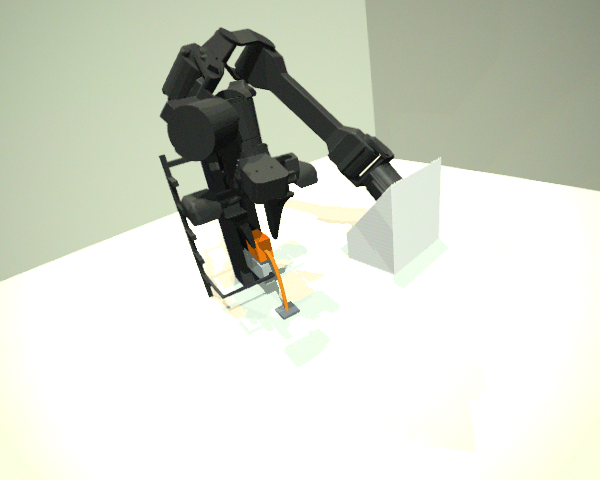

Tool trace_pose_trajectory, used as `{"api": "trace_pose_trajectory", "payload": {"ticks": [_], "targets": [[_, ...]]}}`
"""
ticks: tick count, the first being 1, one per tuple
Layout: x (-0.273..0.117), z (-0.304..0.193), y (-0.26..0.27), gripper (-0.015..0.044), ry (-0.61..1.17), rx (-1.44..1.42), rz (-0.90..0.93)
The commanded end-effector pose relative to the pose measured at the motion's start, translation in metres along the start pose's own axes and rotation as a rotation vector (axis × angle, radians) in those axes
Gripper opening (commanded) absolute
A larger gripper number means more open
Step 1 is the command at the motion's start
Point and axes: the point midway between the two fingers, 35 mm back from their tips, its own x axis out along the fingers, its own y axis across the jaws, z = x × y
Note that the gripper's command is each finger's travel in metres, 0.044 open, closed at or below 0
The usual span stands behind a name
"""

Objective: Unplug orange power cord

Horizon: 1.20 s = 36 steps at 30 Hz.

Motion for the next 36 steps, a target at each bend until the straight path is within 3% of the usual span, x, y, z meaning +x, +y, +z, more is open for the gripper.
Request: {"api": "trace_pose_trajectory", "payload": {"ticks": [1,25,29,36], "targets": [[0.000,-0.008,0.001,0.0160,0.005,-0.005,-0.002],[0.012,-0.022,0.001,0.0160,0.007,-0.004,-0.002],[0.010,-0.021,0.001,0.0055,0.002,0.001,0.001],[0.010,-0.021,0.001,0.0008,0.002,0.001,0.001]]}}
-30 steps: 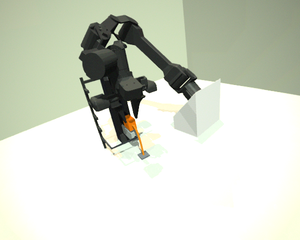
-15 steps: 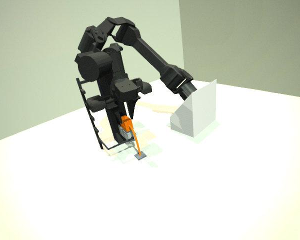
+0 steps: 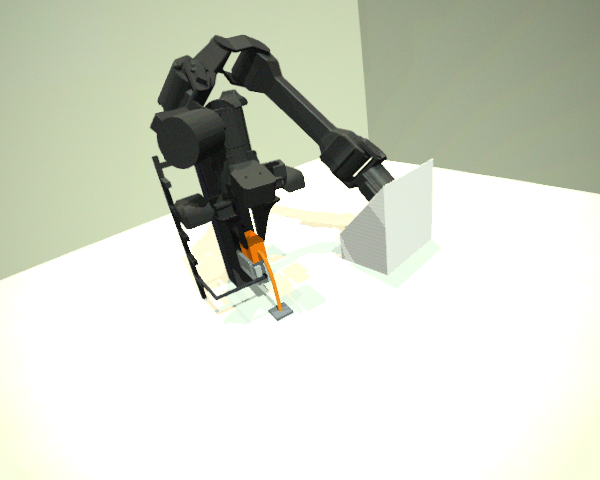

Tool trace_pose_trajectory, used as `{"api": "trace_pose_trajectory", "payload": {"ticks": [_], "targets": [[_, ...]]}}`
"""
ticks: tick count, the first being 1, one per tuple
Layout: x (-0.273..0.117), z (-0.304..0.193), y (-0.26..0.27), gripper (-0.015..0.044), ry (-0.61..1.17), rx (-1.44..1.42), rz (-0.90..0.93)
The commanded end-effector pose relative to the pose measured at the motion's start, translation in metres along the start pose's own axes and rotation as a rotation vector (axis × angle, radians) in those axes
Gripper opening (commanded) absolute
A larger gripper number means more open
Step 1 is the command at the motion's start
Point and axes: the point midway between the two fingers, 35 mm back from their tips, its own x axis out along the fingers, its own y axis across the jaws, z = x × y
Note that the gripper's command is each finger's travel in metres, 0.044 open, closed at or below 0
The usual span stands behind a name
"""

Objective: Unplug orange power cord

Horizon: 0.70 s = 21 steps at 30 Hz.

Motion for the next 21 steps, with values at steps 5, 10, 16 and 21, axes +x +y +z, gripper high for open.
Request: {"api": "trace_pose_trajectory", "payload": {"ticks": [5,10,16,21], "targets": [[0.000,0.002,0.000,0.0000,0.000,0.001,0.000],[-0.001,0.010,-0.001,0.0000,-0.001,0.000,0.000],[-0.001,0.020,-0.002,0.0000,-0.002,0.000,0.000],[-0.001,0.028,-0.002,0.0000,-0.002,-0.001,0.000]]}}
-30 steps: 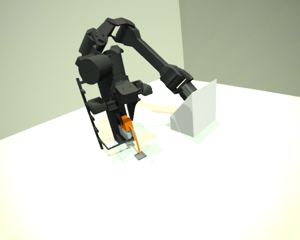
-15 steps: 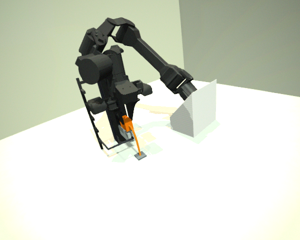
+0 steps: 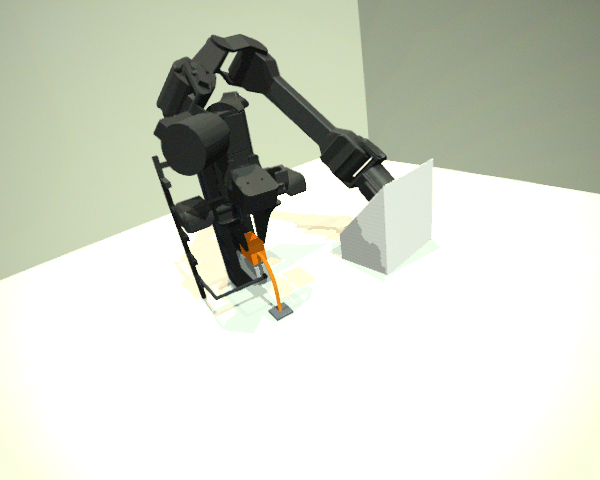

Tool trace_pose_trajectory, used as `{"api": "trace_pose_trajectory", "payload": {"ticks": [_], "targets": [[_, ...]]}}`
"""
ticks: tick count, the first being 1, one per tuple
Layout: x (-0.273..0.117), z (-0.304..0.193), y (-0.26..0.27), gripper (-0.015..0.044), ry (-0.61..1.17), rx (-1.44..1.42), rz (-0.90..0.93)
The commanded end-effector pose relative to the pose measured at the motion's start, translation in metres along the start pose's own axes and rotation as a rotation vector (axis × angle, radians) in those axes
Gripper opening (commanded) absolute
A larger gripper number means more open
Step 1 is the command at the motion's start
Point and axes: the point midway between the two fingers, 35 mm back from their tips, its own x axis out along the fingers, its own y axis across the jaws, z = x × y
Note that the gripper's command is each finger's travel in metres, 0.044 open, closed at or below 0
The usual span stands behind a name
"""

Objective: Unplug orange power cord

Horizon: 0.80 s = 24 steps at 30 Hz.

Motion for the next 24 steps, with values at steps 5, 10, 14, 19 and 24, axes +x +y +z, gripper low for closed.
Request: {"api": "trace_pose_trajectory", "payload": {"ticks": [5,10,14,19,24], "targets": [[-0.008,0.032,-0.001,0.0000,-0.052,-0.006,-0.007],[-0.010,0.040,0.000,0.0000,-0.052,-0.007,-0.007],[-0.011,0.047,0.000,0.0000,-0.052,-0.007,-0.007],[-0.013,0.055,0.001,0.0000,-0.052,-0.008,-0.007],[-0.013,0.059,0.002,0.0026,-0.050,-0.008,-0.008]]}}
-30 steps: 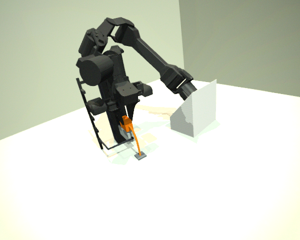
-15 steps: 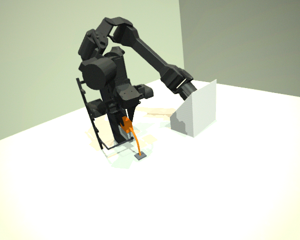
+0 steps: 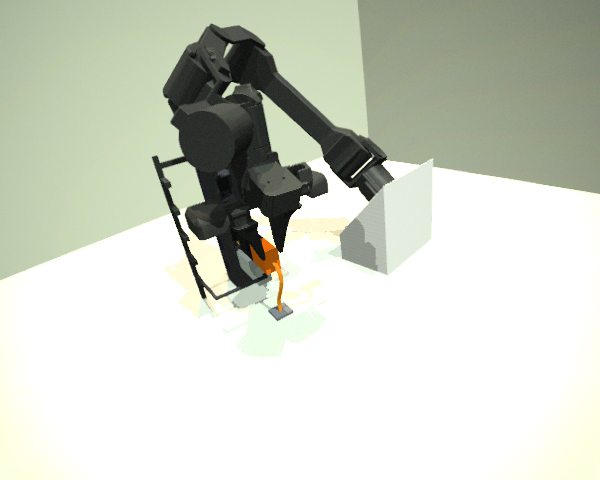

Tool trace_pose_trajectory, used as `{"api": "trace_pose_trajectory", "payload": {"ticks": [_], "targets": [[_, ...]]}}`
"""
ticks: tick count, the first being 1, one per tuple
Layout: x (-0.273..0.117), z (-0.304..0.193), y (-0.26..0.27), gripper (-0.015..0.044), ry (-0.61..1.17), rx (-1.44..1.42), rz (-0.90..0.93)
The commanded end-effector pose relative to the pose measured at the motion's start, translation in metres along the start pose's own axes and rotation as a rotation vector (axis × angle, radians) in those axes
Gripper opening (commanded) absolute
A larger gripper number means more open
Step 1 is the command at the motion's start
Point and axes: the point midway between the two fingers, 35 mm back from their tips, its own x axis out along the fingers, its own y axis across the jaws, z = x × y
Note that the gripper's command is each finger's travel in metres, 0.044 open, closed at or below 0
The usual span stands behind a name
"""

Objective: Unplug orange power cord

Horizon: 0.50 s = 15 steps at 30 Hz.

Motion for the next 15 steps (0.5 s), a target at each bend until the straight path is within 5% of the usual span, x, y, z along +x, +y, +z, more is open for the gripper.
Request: {"api": "trace_pose_trajectory", "payload": {"ticks": [1,15], "targets": [[0.000,0.001,-0.001,0.0053,-0.004,0.002,0.001],[-0.001,0.007,-0.003,0.0420,-0.004,0.002,0.000]]}}
